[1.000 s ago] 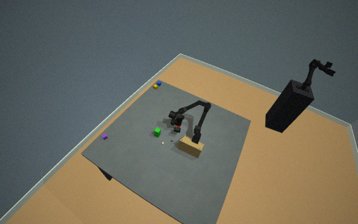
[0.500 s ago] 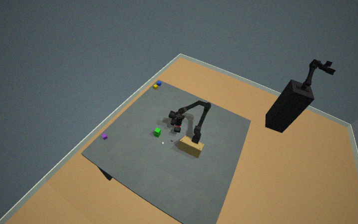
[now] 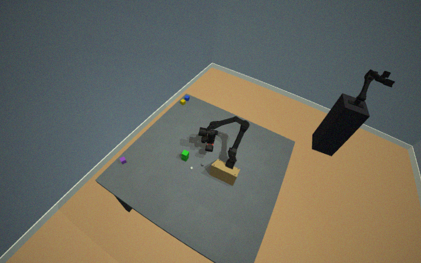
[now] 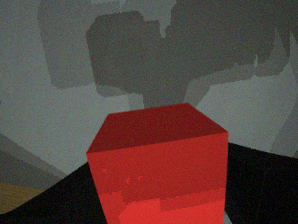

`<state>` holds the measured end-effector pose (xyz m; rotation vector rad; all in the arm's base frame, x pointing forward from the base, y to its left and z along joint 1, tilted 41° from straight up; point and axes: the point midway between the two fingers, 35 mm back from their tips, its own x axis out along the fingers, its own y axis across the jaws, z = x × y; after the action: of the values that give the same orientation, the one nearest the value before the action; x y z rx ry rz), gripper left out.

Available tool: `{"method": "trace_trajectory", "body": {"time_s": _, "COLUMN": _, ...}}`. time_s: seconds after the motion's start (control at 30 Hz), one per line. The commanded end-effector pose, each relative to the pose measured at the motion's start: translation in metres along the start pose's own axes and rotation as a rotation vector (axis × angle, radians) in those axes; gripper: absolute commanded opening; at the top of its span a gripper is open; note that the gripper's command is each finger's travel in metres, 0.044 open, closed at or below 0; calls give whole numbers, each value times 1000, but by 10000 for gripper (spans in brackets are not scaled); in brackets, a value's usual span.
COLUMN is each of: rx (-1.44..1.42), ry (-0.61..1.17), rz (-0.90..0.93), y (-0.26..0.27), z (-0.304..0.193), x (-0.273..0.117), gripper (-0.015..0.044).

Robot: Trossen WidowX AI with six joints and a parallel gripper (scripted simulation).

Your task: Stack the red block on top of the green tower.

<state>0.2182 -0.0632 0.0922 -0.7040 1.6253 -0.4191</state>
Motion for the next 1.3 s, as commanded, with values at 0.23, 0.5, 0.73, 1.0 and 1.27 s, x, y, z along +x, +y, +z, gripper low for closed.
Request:
{"method": "trace_trajectory", "body": {"time_s": 0.23, "rx": 8, "ry": -10, "rz": 7, "y": 0, "z": 2, "x": -51, "gripper": 0}}
{"method": "trace_trajectory", "body": {"time_s": 0.5, "rx": 7, "ry": -10, "rz": 6, "y": -1, "z": 0, "x": -59, "gripper": 0}}
{"method": "trace_trajectory", "body": {"time_s": 0.73, "rx": 4, "ry": -14, "rz": 12, "y": 5, "z": 20, "x": -65, "gripper": 0}}
{"method": "trace_trajectory", "body": {"time_s": 1.0, "rx": -2, "ry": -21, "rz": 31, "y": 21, "z": 53, "x": -72, "gripper": 0}}
{"method": "trace_trajectory", "body": {"time_s": 1.27, "rx": -3, "ry": -23, "rz": 42, "y": 40, "z": 85, "x": -76, "gripper": 0}}
